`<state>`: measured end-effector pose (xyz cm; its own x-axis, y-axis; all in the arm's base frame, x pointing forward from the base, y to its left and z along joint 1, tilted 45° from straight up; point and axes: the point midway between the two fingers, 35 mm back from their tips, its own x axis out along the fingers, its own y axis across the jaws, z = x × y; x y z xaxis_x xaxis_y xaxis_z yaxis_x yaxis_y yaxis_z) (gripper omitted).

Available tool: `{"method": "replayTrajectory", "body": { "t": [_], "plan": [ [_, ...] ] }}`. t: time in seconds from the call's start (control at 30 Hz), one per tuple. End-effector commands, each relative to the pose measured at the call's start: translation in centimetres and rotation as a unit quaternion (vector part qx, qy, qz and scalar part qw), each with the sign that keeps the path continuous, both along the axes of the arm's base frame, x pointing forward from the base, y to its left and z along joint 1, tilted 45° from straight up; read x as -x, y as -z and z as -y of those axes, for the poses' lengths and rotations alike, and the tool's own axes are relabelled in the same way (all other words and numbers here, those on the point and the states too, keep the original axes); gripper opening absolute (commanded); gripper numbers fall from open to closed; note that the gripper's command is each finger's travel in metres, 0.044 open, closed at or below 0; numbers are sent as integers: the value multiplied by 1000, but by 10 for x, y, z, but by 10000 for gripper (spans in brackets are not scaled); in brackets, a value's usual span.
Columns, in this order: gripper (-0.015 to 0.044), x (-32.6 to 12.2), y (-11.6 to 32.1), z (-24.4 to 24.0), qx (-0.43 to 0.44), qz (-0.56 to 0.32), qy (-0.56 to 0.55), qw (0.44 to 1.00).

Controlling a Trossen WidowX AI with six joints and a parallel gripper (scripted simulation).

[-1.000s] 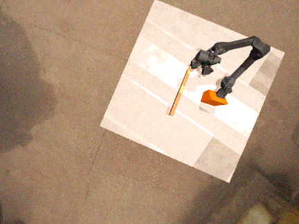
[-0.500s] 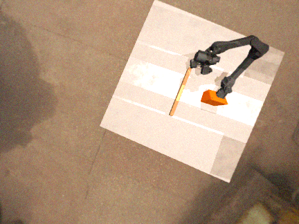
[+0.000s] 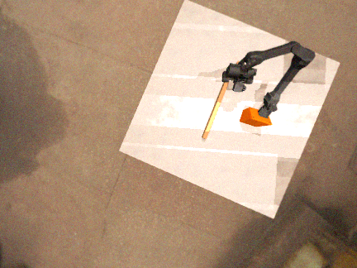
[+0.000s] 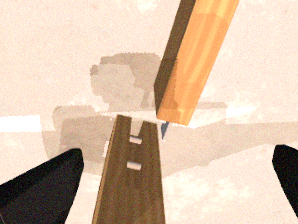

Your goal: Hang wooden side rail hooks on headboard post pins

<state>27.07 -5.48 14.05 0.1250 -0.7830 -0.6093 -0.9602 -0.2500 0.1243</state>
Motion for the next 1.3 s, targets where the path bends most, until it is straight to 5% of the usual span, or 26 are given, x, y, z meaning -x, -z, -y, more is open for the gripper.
{"method": "replayTrajectory", "body": {
  "t": [0.0,0.17,1.27],
  "plan": [
    [440,-13,23,-14,-44,49,70,995],
    [440,-22,43,-26,-73,87,134,984],
    [440,-26,88,19,-73,88,134,984]
  ]
}}
